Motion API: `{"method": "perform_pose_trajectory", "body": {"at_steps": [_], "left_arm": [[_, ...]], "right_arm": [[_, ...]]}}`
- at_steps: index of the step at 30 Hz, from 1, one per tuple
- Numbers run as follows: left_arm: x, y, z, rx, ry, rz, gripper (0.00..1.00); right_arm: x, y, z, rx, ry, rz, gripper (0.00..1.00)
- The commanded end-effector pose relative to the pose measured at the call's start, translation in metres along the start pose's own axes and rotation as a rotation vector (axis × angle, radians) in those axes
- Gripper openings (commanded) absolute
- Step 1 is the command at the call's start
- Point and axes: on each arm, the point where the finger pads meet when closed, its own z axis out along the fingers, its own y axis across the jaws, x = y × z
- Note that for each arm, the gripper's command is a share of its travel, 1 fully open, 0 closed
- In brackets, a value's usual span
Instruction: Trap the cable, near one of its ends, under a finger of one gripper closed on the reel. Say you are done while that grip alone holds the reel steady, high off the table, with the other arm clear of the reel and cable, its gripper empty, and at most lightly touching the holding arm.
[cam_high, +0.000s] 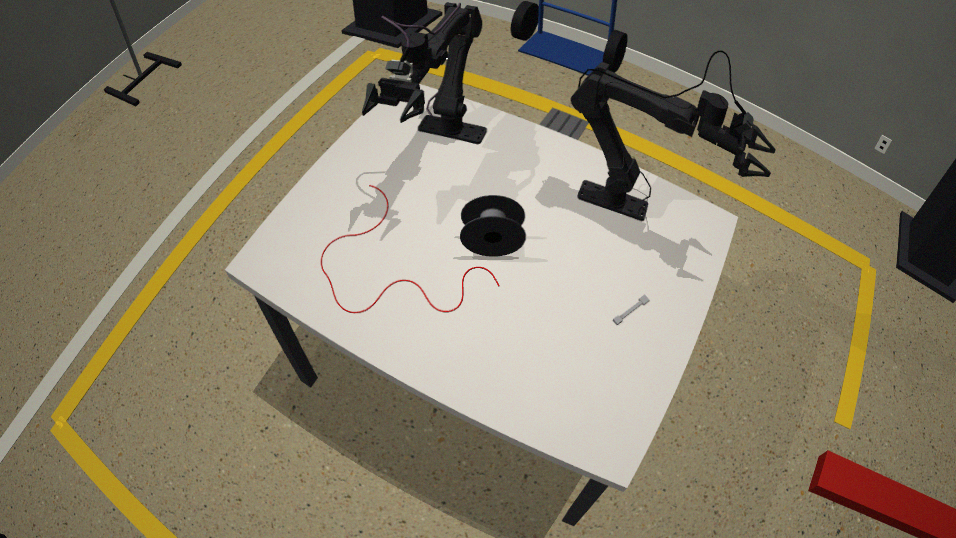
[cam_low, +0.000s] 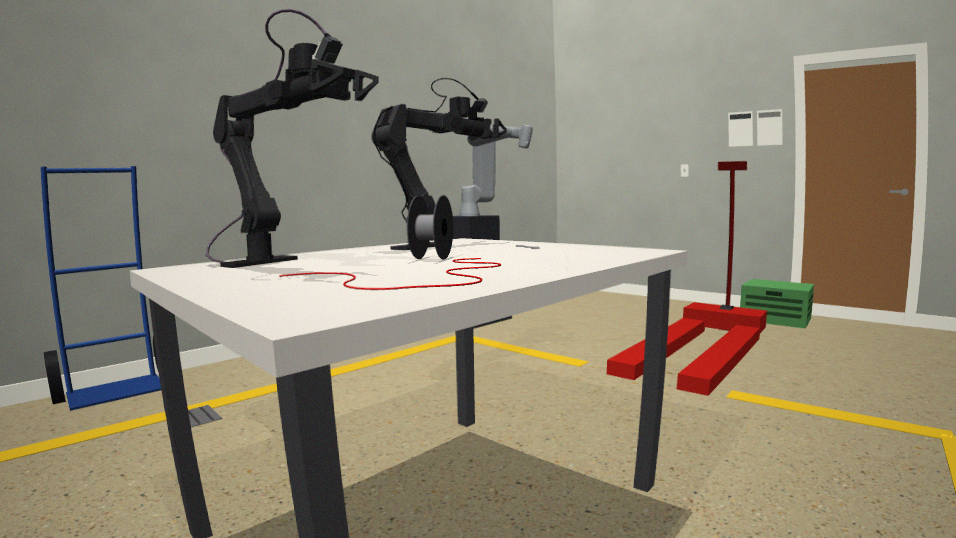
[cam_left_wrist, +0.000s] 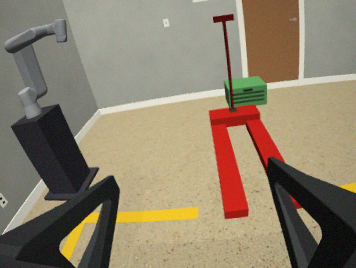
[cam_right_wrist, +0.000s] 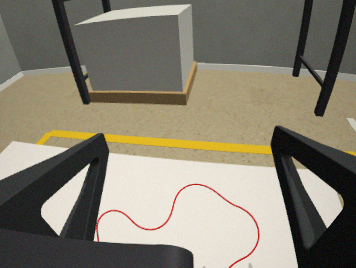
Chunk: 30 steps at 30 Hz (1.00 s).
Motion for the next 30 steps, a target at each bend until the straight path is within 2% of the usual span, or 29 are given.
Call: {"method": "perform_pose_trajectory", "body": {"at_steps": [1,15,23,25,29,30], "left_arm": [[0.0083,0.0004,0.0031,-0.007,0.023,0.007,1.0],[0.0086,0.0004,0.0032,-0.007,0.024,0.007,1.0],[0.0086,0.0004,0.0032,-0.007,0.024,0.007,1.0],[0.0086,0.0004,0.0032,-0.007,0.024,0.007,1.0],[0.0086,0.0004,0.0032,-0.007,0.024,0.007,1.0],[0.0086,0.0004,0.0032,-0.007,0.024,0.007,1.0]], "right_arm": [[-0.0016,0.0032,0.0022,-0.005,-0.02,0.005,1.0],[-0.0015,0.0032,0.0022,-0.005,-0.02,0.005,1.0],[-0.0015,0.0032,0.0022,-0.005,-0.02,0.005,0.53],[-0.0015,0.0032,0.0022,-0.005,-0.02,0.005,0.53],[-0.0015,0.0032,0.0022,-0.005,-0.02,0.005,0.3],[-0.0015,0.003,0.0022,-0.004,-0.02,0.005,0.3]]}}
